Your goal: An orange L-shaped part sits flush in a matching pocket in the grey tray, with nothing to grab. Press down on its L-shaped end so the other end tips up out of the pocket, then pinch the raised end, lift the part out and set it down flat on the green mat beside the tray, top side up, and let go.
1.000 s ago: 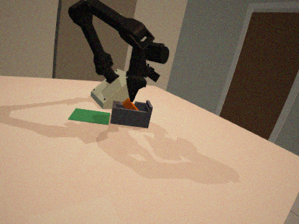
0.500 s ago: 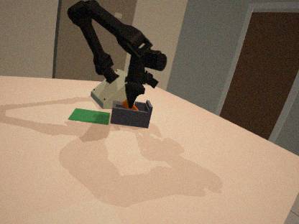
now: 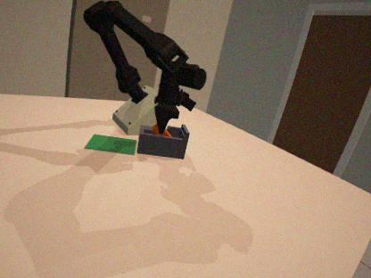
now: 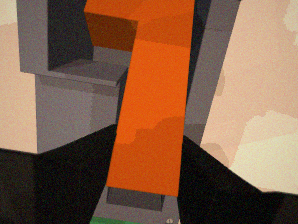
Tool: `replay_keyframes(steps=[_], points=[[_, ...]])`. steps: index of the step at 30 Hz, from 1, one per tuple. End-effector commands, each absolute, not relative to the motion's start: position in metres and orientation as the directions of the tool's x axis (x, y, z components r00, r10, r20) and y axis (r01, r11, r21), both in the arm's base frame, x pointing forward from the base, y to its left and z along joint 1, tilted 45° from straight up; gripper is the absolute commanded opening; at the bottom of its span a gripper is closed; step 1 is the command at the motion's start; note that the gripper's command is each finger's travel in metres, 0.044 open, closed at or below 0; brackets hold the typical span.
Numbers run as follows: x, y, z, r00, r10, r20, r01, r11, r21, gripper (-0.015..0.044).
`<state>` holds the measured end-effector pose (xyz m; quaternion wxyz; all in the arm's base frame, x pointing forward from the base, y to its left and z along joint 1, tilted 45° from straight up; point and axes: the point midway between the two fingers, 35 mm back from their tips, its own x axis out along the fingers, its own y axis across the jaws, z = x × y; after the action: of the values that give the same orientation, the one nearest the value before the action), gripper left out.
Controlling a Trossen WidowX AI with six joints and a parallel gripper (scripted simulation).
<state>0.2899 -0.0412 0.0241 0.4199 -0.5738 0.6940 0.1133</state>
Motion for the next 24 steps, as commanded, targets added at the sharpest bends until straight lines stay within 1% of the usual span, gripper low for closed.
replay_keyframes(steps=[1,4,6,7,24], points=[[0.29,-0.041,0.024,0.011,-0.701,-0.713,-0.891,0.317,-0.326,0.0082],[0.29,-0.041,0.024,0.011,-0.701,-0.713,-0.891,0.317,-0.326,0.0062],[0.29,-0.041,0.024,0.011,-0.701,-0.713,-0.891,0.317,-0.326,0.001],[0.29,-0.041,0.024,0.011,-0.701,-0.713,-0.891,0.317,-0.326,0.0],[0.289,-0.03,0.036,0.01,-0.702,-0.712,-0.893,0.315,-0.323,0.0]])
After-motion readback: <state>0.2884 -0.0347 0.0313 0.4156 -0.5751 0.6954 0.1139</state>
